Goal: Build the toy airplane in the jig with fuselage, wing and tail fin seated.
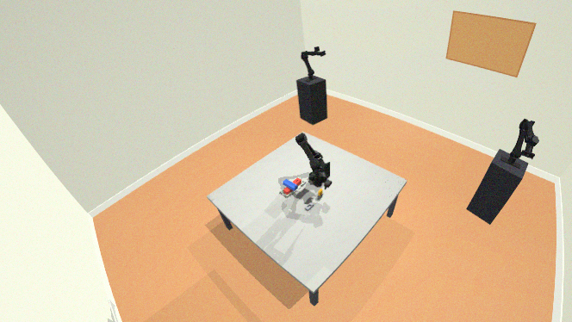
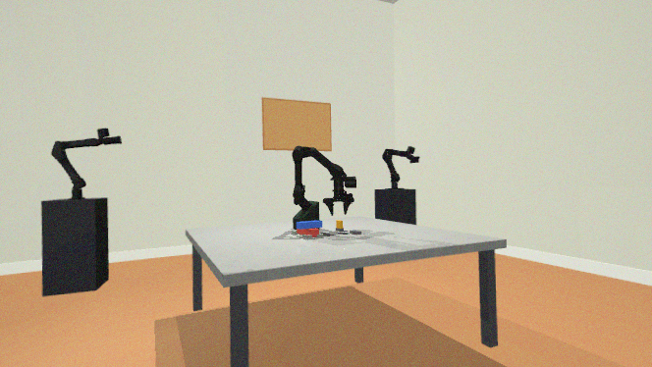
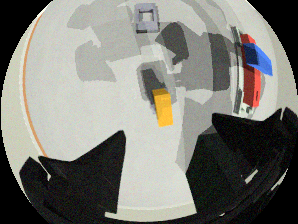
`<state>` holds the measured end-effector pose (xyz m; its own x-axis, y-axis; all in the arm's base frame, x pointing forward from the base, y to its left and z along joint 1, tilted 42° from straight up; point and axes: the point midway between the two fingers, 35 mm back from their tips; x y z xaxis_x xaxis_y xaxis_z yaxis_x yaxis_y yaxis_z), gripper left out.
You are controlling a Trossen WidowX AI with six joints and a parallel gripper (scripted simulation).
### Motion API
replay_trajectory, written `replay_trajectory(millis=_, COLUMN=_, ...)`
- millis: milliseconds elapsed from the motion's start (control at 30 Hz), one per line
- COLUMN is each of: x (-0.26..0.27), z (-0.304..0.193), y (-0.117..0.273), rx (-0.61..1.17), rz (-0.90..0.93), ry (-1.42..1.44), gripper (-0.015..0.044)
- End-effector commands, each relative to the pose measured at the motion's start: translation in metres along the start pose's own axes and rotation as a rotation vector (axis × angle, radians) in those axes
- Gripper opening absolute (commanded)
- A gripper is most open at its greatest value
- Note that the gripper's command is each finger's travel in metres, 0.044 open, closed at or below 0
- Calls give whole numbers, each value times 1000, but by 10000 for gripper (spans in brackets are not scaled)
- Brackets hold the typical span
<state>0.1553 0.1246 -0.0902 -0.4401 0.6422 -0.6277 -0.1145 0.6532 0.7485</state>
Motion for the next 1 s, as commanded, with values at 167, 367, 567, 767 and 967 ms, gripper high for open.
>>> replay_trajectory(millis=167, x=0, z=2, y=-17, rx=-13, rz=-1, ry=2, gripper=440)
replay_trajectory(millis=367, x=0, z=3, y=-26, rx=-13, rz=-1, ry=2, gripper=440)
replay_trajectory(millis=567, x=0, z=4, y=-36, rx=-13, rz=-1, ry=2, gripper=440)
replay_trajectory(millis=767, x=0, z=4, y=-46, rx=-13, rz=-2, ry=2, gripper=440)
replay_trajectory(millis=967, x=0, z=3, y=-56, rx=-13, rz=-2, ry=1, gripper=440)
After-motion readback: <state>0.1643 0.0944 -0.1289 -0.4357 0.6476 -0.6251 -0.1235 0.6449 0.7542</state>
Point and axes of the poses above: the point midway between the two fingers, 35 mm back from their tips, its own y axis back along the fingers, its own x axis across the jaws, z = x × y, and after that the axes turned 10 degrees about y, right-handed
